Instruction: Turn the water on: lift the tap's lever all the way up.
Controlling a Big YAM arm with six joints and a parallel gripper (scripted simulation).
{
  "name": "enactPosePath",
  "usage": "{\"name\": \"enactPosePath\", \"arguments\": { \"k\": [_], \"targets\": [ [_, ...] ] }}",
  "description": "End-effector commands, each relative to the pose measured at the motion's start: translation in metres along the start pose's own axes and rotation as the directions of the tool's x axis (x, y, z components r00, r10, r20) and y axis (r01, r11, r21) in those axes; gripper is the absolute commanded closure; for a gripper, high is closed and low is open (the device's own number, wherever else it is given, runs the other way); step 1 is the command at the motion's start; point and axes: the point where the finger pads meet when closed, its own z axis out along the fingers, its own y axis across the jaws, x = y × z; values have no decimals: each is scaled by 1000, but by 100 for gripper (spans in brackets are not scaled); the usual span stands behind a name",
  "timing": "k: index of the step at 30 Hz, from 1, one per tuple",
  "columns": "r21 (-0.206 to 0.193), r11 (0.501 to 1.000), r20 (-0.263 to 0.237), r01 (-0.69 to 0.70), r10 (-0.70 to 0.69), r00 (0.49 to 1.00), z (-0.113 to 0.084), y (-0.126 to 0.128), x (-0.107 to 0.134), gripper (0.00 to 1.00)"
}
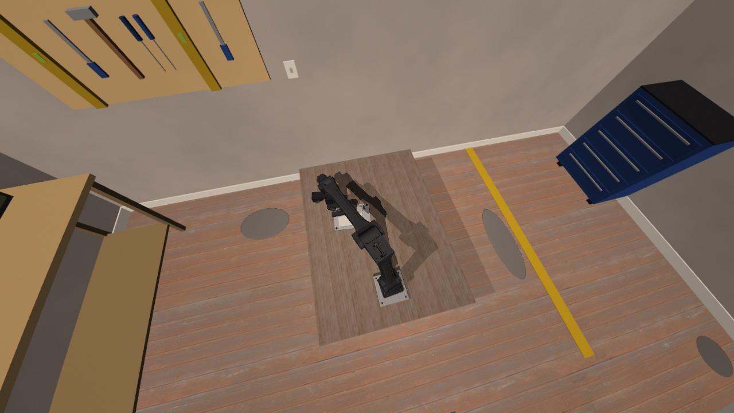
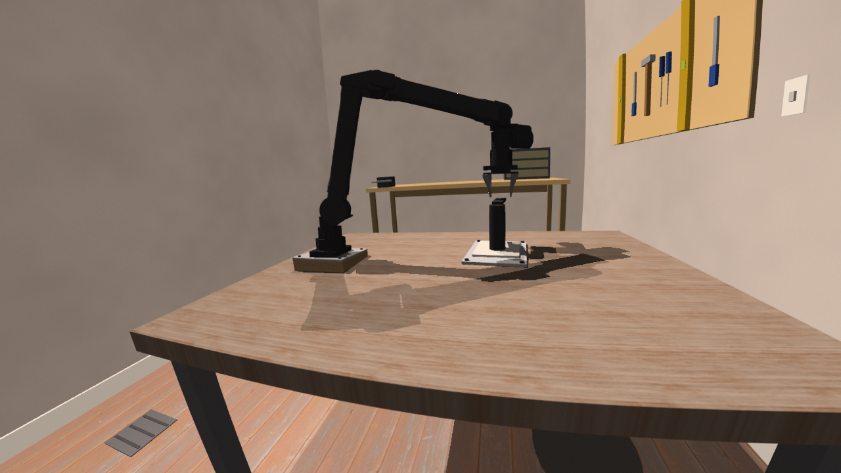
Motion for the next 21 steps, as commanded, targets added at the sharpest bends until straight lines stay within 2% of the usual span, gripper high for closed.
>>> {"name": "enactPosePath", "arguments": {
  "k": [1,21],
  "targets": [
    [38,999,17,8,-9,1000,-13,-6,-11,36],
    [39,999,18,8,-9,1000,-14,-9,-10,36]
  ]
}}
